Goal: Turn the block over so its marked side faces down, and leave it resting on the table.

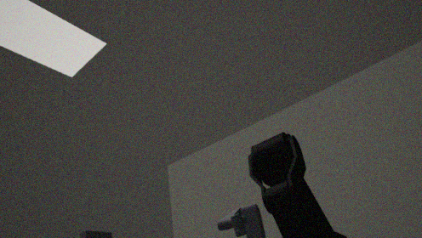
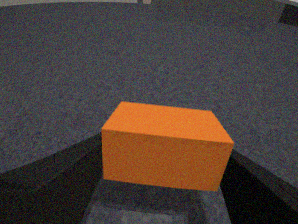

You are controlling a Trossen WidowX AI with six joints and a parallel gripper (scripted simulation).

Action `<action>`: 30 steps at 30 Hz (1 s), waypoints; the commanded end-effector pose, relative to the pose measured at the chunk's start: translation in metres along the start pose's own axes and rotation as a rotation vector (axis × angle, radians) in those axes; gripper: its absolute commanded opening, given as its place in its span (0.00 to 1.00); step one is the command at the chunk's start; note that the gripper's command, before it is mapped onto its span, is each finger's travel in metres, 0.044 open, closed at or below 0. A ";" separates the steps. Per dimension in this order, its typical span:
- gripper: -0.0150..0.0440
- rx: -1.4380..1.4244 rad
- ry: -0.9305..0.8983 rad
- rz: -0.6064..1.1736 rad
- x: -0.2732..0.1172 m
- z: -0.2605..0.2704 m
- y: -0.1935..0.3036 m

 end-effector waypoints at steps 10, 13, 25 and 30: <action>0.25 -0.005 0.003 -0.006 -0.001 0.000 0.000; 0.39 -0.005 0.003 -0.006 -0.001 0.000 0.000; 0.92 -0.005 0.003 -0.006 -0.001 0.000 0.000; 1.00 -0.005 0.003 -0.006 -0.001 0.000 0.000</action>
Point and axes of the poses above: the point midway between the two fingers, 35 mm back from their tips, its own x axis out along the fingers, its own z axis across the jaws, y = z × x, the point moved 5 cm from there along -x, back along the fingers, and after that the axes turned 4 degrees about x, right-handed, at the moved point
